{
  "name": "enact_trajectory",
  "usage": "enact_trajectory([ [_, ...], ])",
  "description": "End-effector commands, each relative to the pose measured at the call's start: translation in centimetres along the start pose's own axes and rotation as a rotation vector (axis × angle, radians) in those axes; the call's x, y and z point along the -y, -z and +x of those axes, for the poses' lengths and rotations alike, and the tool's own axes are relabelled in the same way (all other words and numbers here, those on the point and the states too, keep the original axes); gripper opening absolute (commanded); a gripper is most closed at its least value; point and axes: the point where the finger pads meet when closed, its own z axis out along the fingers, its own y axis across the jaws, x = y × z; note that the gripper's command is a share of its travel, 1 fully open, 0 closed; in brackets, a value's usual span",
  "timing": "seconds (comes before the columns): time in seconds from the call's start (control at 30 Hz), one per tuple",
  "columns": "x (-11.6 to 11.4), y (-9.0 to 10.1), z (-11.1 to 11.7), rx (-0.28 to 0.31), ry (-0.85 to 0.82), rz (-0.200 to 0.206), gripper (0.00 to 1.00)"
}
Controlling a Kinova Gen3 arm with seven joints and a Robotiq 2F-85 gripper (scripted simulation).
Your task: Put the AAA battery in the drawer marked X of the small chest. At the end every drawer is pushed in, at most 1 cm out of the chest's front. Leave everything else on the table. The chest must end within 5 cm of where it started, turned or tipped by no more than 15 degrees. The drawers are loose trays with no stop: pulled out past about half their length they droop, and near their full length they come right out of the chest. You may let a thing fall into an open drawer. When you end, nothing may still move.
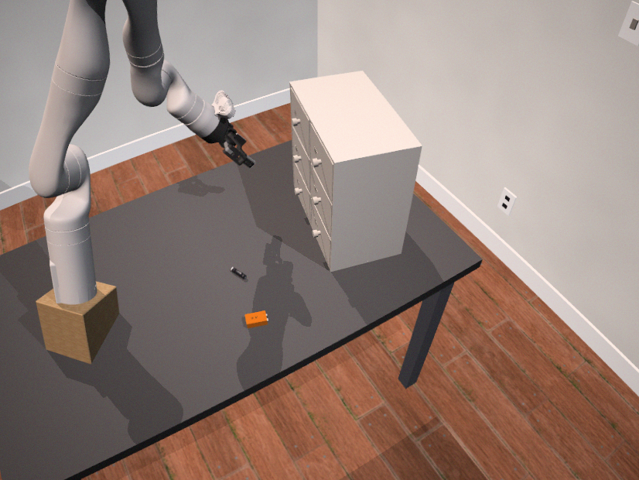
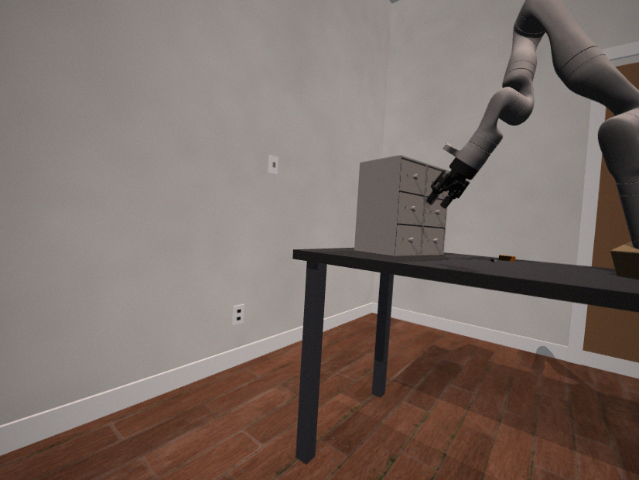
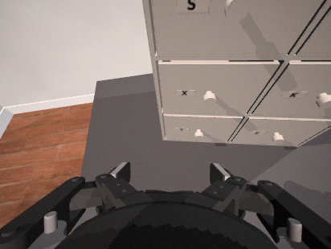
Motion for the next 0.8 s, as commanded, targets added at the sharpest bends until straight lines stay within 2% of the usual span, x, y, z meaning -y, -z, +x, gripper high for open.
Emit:
enact_trajectory([
  [0.0,-2.1,1.1,2.5,-0.001,-0.022,-0.047,1.00],
  [0.2,-2.0,2.4,2.4,0.095,-0.027,-0.047,1.00],
  [0.27,-2.0,2.4,2.4,0.095,-0.027,-0.047,1.00],
  [0.77,-1.9,5.5,2.2,0.352,-0.036,-0.045,1.00],
])
